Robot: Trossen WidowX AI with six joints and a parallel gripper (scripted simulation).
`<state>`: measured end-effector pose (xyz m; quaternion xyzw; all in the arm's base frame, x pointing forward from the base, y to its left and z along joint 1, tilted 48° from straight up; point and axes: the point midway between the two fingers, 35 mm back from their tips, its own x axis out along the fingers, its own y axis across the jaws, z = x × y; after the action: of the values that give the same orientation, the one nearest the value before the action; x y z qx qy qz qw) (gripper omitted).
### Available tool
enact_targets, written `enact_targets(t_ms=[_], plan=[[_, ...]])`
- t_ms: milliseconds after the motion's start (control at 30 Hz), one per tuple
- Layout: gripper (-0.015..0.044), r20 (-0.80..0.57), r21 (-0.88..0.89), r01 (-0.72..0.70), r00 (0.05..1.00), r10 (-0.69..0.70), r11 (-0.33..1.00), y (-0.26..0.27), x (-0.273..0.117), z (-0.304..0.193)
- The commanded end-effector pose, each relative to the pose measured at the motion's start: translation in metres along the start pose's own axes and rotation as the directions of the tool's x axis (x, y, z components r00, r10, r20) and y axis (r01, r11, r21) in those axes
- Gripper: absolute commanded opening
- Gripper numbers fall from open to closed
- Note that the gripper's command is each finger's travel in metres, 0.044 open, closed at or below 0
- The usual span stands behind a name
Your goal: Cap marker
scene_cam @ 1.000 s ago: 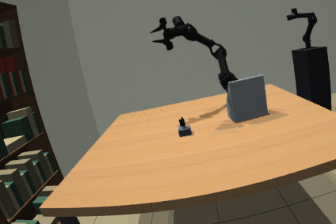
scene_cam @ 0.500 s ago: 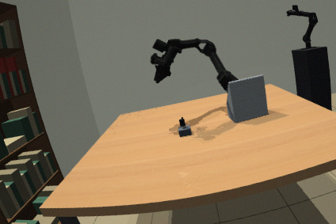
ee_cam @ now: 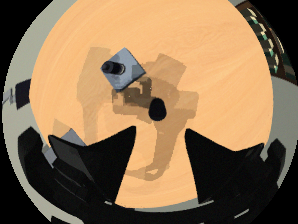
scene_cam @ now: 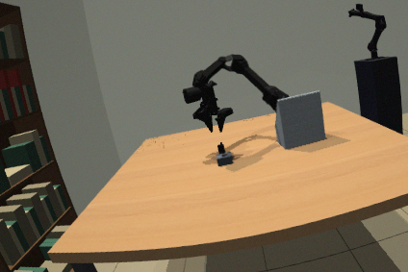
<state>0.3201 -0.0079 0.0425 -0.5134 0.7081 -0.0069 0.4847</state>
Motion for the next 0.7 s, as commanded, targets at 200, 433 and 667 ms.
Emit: enact_targets(t_ms=[200, 433, 667], plan=[[0.0246, 0.0, -0.018, 0.008, 1.0, -0.008, 1.0, 0.003, 0.032, -0.002], [0.0246, -0.001, -0.018, 0.009, 1.0, -0.009, 1.0, 0.003, 0.047, -0.003], [0.0246, 0.0, -0.018, 0.009, 1.0, -0.009, 1.0, 0.003, 0.056, -0.003]])
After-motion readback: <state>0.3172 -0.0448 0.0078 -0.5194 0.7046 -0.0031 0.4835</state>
